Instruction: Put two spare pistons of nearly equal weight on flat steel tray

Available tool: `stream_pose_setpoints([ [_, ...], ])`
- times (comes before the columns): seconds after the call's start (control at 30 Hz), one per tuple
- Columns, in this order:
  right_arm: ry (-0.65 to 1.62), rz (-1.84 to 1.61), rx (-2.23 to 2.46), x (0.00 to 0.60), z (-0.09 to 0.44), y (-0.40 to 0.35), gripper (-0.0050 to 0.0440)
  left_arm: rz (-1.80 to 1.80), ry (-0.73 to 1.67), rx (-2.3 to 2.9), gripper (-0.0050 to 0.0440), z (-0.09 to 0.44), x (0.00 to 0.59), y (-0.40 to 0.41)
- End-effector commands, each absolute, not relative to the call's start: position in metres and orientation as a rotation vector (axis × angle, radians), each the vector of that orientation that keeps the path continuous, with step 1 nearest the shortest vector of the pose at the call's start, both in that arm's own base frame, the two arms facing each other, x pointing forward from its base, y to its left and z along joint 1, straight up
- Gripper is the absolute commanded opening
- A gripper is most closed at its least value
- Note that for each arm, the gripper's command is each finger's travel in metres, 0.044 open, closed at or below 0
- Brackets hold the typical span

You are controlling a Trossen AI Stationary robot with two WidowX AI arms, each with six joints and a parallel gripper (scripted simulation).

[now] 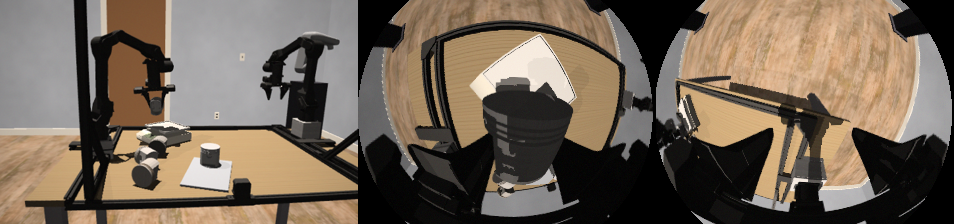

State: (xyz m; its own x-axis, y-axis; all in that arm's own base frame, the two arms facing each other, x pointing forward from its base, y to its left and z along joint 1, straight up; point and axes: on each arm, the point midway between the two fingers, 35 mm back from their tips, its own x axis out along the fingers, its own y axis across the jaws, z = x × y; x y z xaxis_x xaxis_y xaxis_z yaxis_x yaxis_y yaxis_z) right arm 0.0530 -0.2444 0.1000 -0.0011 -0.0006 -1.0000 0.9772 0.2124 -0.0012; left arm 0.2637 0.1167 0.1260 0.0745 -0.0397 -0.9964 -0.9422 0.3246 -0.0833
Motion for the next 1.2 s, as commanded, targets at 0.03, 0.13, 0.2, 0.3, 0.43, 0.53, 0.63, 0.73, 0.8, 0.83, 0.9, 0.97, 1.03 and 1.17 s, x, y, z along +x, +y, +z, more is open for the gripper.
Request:
stream_pose_setpoints([
  [0.03, 1.303, -1.050, 1.050, 0.053, 0.100, -0.244, 0.0440, 0.837, 1.329, -0.943, 0.0158, 0.130, 0.267, 0.118],
  [0.13, 1.303, -1.050, 1.050, 0.053, 0.100, -0.244, 0.0440, 0.784, 1.359, -0.877, 0.0158, 0.130, 0.267, 0.118],
  [0.2, 1.303, -1.050, 1.050, 0.053, 0.100, -0.244, 0.0440, 0.748, 1.378, -0.833, 0.0158, 0.130, 0.267, 0.118],
  [0.3, 1.303, -1.050, 1.050, 0.053, 0.100, -0.244, 0.0440, 0.694, 1.405, -0.767, 0.0158, 0.130, 0.267, 0.118],
  [0.43, 1.303, -1.050, 1.050, 0.053, 0.100, -0.244, 0.0440, 0.622, 1.438, -0.678, 0.0158, 0.130, 0.267, 0.118],
  [0.53, 1.303, -1.050, 1.050, 0.053, 0.100, -0.244, 0.0440, 0.604, 1.446, -0.655, 0.0158, 0.130, 0.267, 0.118],
  [0.63, 1.303, -1.050, 1.050, 0.053, 0.100, -0.244, 0.0440, 0.549, 1.468, -0.588, 0.0158, 0.130, 0.267, 0.118],
  [0.73, 1.303, -1.050, 1.050, 0.053, 0.100, -0.244, 0.0440, 0.494, 1.488, -0.521, 0.0158, 0.130, 0.267, 0.118],
  [0.8, 1.303, -1.050, 1.050, 0.053, 0.100, -0.244, 0.0440, 0.457, 1.500, -0.476, 0.0158, 0.130, 0.267, 0.118],
  [0.83, 1.303, -1.050, 1.050, 0.053, 0.100, -0.244, 0.0440, 0.439, 1.506, -0.453, 0.0158, 0.130, 0.267, 0.118],
  [0.9, 1.303, -1.050, 1.050, 0.053, 0.100, -0.244, 0.0440, 0.402, 1.517, -0.408, 0.0158, 0.130, 0.267, 0.118],
  [0.97, 1.303, -1.050, 1.050, 0.053, 0.100, -0.244, 0.0440, 0.363, 1.526, -0.364, 0.0158, 0.130, 0.267, 0.113],
  [1.03, 1.303, -1.050, 1.050, 0.053, 0.100, -0.244, 0.0440, 0.322, 1.533, -0.322, 0.0158, 0.130, 0.267, 0.103],
  [1.17, 1.303, -1.050, 1.050, 0.053, 0.100, -0.244, 0.0440, 0.280, 1.540, -0.280, 0.0158, 0.130, 0.268, 0.093],
])
